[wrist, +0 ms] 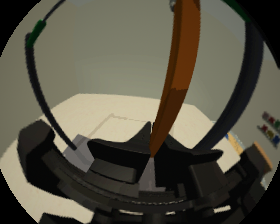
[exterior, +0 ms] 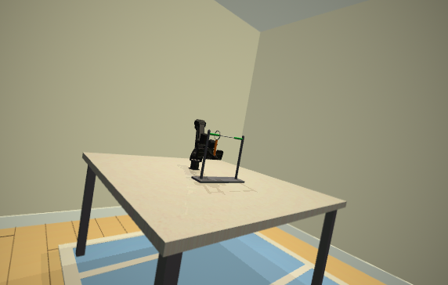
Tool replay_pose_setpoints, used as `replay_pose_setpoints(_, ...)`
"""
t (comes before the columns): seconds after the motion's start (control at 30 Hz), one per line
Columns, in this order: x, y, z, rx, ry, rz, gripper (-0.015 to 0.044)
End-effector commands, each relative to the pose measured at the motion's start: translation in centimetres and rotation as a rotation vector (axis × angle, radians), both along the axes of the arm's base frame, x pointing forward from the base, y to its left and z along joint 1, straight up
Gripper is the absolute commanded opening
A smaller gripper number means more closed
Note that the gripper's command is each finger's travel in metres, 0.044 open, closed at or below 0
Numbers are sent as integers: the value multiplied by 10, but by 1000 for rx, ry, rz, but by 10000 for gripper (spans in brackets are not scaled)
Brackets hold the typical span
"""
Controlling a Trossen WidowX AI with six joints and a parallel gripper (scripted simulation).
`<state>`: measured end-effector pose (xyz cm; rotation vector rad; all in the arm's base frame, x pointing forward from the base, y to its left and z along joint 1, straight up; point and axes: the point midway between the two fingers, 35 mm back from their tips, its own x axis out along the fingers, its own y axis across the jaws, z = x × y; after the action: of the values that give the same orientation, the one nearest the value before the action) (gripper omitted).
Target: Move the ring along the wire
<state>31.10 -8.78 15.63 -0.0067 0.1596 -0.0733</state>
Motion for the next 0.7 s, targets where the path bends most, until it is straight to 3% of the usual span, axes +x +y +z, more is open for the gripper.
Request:
replay_pose_setpoints(0.0,0,3,0,4,1,-2,-150)
replay_pose_setpoints(0.67,2,24,0,8,3,1,-150)
